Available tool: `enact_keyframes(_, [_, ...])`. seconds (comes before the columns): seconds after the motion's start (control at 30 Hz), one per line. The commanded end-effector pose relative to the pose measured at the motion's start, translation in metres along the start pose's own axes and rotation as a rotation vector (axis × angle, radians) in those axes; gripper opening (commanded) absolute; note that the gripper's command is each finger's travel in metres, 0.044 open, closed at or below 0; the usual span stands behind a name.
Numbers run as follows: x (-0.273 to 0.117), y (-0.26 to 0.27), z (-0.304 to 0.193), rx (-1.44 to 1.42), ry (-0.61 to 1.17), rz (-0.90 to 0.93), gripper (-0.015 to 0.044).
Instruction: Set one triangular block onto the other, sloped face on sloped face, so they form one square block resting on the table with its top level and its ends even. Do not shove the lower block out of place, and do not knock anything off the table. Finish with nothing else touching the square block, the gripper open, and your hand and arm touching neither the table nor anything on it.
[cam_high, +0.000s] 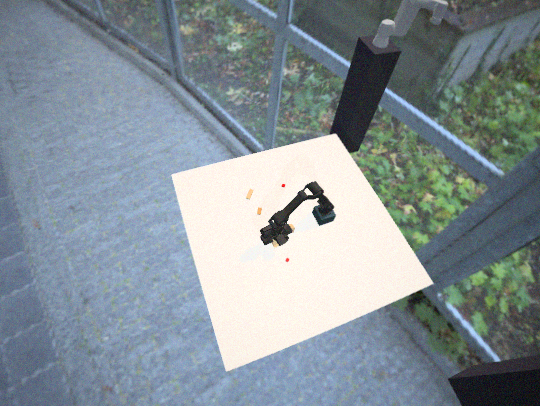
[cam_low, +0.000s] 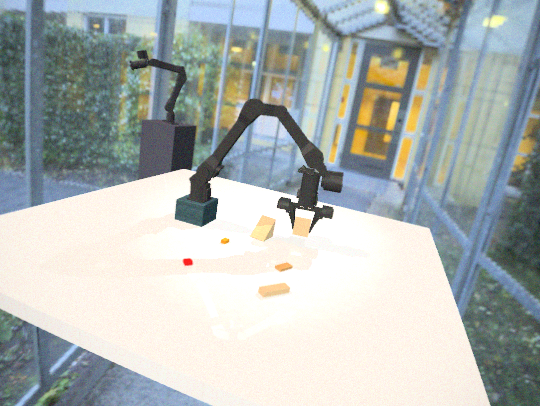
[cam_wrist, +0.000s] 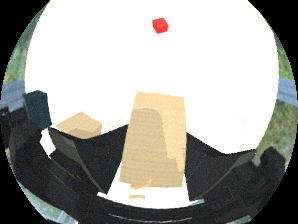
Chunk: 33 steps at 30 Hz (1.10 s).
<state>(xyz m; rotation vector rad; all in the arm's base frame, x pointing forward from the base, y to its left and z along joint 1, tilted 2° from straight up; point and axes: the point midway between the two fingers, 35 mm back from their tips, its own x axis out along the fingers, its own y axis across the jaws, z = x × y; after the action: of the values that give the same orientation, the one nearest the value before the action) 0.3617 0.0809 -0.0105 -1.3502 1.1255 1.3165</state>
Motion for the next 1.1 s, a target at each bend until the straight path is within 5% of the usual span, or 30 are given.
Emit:
enact_keyframes(0.0, [0.009, 0.002, 0.0, 0.0, -0.002, 0.01, 0.0])
enact_keyframes(0.8, [0.025, 0.002, 0.0, 0.015, 0.001, 0.006, 0.0])
enact_keyframes(1.07, [0.023, 0.001, 0.0, 0.01, 0.0, 0.004, 0.021])
